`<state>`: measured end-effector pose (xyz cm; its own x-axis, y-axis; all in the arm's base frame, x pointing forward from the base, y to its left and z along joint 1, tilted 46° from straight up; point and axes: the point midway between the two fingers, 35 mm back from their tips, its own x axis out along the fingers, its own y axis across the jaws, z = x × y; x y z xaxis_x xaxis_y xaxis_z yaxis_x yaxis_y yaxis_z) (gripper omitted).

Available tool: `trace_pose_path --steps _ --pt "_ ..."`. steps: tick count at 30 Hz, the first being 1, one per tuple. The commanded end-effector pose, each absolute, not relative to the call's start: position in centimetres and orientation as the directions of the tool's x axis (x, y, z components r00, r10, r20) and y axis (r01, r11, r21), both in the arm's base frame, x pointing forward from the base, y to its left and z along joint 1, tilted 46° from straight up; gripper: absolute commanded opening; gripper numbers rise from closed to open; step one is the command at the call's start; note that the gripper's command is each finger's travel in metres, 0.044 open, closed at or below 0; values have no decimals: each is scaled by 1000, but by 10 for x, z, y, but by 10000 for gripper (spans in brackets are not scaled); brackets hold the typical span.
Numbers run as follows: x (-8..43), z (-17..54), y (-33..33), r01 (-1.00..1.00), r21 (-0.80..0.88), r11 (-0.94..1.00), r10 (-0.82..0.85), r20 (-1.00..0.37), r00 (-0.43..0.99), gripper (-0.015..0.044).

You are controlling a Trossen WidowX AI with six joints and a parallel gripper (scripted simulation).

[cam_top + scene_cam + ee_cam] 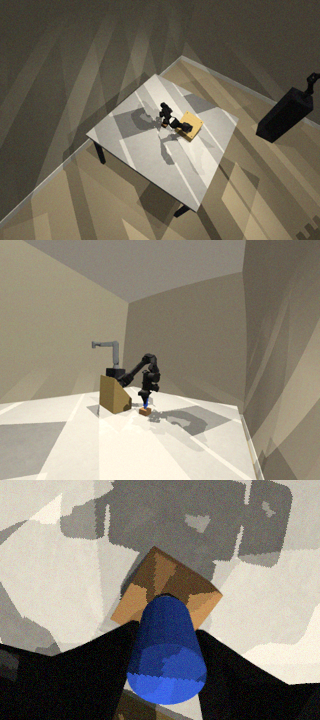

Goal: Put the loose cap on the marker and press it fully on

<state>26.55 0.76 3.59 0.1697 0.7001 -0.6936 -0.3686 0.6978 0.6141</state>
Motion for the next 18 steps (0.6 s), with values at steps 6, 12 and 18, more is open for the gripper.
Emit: trace_pose_path --steps 6,12,18 --pt "266 35 8 -364 619 696 703 -691 169 0" --pt "266 35 8 -364 619 696 703 -691 169 0" --pt "265 36 8 -369 614 698 700 -694 170 131"
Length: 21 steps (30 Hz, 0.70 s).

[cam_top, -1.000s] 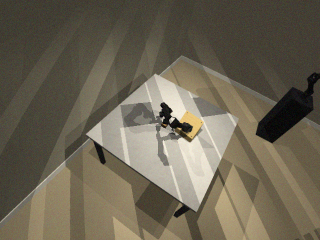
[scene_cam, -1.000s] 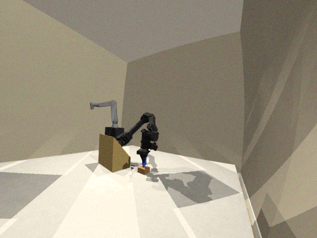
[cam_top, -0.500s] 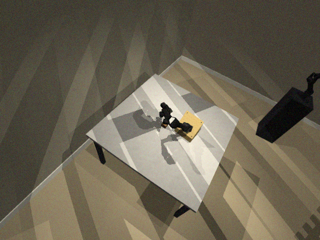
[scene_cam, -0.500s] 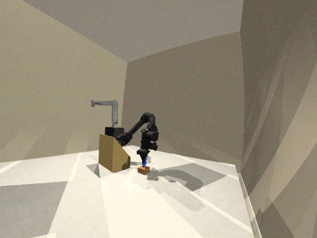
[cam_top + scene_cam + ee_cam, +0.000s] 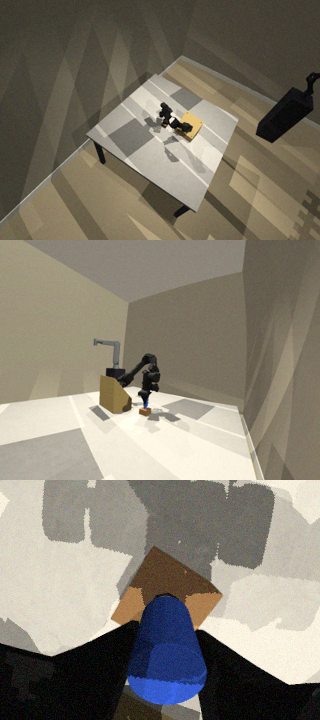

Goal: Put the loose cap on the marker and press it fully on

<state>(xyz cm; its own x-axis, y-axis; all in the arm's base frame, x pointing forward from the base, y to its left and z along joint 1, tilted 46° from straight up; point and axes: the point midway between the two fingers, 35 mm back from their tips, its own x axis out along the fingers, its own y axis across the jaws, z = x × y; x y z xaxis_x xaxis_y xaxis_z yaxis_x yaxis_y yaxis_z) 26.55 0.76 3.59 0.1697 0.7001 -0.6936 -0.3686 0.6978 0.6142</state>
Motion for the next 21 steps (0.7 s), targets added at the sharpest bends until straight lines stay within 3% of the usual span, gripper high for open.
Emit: trace_pose_path --steps 1,12,21 --pt "265 36 8 -369 614 698 700 -694 170 157" --pt "265 36 8 -369 614 698 700 -694 170 440" --pt "253 87 -45 -367 613 699 698 -695 169 440"
